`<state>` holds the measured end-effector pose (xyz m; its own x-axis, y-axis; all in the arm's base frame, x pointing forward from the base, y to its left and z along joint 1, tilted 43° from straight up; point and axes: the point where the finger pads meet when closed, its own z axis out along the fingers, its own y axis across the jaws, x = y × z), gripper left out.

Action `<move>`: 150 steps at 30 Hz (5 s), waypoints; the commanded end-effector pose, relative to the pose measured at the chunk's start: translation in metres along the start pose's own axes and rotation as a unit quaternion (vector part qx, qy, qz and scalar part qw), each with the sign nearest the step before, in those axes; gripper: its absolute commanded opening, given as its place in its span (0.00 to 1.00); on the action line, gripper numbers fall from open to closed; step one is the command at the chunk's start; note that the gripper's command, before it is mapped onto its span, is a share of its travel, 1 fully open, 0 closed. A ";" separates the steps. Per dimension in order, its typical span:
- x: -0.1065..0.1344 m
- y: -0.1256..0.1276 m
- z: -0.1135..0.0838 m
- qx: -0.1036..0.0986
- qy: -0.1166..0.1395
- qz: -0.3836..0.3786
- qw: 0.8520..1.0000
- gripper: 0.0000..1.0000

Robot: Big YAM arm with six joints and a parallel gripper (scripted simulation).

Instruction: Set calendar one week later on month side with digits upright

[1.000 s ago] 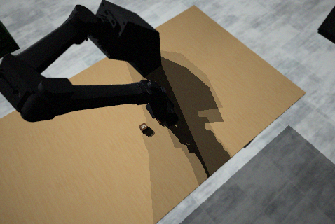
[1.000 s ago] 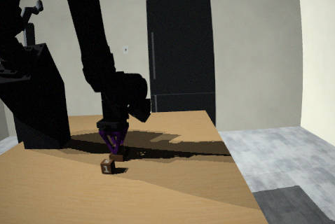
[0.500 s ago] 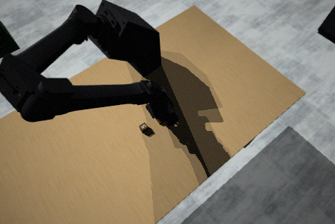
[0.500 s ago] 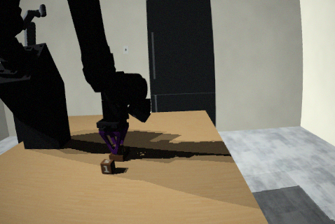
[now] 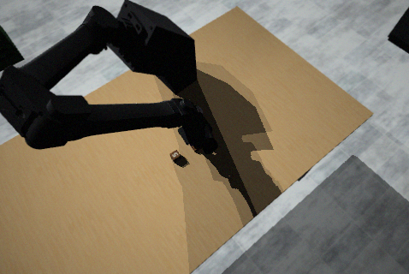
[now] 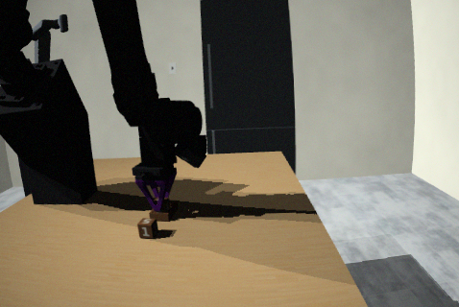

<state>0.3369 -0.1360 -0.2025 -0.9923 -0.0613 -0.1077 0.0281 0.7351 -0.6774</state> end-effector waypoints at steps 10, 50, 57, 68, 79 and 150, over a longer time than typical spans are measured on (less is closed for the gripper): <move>-0.013 0.000 -0.011 0.000 -0.015 0.004 1.000 0.25; -0.005 0.002 -0.023 -0.001 -0.011 -0.002 1.000 0.25; -0.003 0.001 -0.023 -0.001 -0.009 -0.002 1.000 0.25; -0.003 0.001 -0.023 -0.001 -0.009 -0.001 1.000 0.25; -0.006 0.001 -0.049 0.000 -0.013 -0.001 1.000 0.25; -0.007 0.114 -0.098 0.002 -0.011 -0.632 0.775 0.25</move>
<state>0.3283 0.0028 -0.2059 -0.3326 -0.7191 0.6102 -0.9347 0.1653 -0.3147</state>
